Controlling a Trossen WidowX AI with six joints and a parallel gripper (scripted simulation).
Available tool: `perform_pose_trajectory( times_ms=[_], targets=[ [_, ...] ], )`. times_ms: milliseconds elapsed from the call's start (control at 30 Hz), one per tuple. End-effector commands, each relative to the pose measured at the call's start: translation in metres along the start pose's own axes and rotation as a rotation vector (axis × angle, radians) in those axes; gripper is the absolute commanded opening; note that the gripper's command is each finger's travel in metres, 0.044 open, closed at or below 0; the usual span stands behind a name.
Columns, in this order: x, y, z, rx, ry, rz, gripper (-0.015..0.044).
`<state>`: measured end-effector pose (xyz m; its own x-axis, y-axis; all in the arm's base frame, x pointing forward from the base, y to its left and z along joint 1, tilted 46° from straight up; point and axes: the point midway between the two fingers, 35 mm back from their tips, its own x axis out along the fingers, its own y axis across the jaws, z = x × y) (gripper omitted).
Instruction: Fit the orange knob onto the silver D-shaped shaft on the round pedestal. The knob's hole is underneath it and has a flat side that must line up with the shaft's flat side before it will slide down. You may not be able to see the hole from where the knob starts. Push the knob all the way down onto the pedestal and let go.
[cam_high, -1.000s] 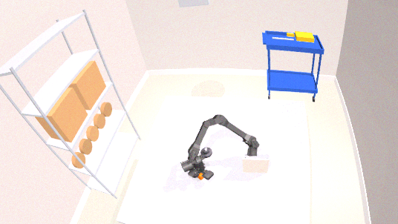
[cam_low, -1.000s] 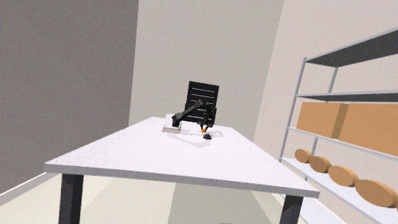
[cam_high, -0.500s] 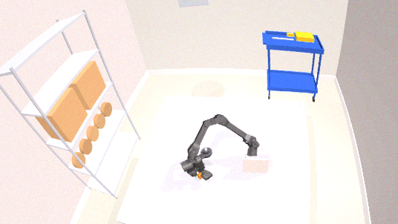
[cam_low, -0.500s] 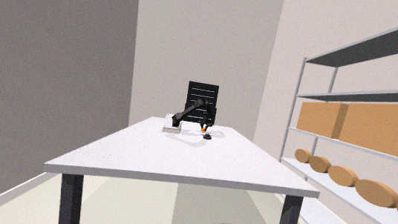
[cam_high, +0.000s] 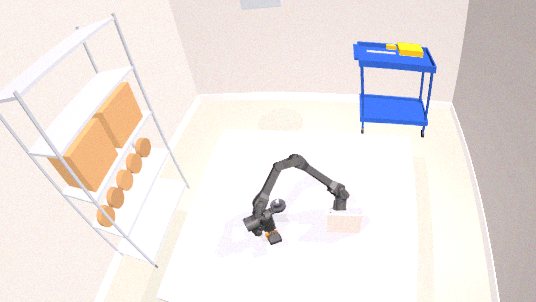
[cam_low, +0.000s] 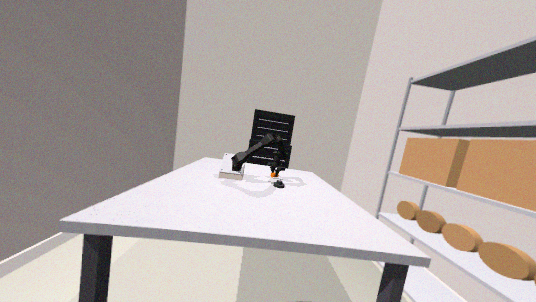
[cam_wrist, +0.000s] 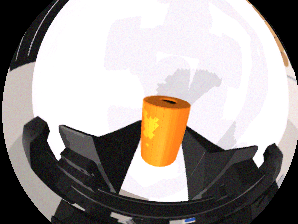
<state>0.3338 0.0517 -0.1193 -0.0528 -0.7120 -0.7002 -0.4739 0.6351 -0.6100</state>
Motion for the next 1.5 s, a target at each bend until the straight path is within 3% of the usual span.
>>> perform_pose_trajectory(
  times_ms=[0,1167,1467],
  targets=[
    [-0.0037,-0.0004,0.0008,0.099,-0.007,0.004,0.0180],
    [-0.0037,-0.0004,0.0008,1.066,-0.005,0.007,0.0180],
    [-0.0037,-0.0004,0.0008,1.170,-0.005,0.007,0.0180]
  ],
)
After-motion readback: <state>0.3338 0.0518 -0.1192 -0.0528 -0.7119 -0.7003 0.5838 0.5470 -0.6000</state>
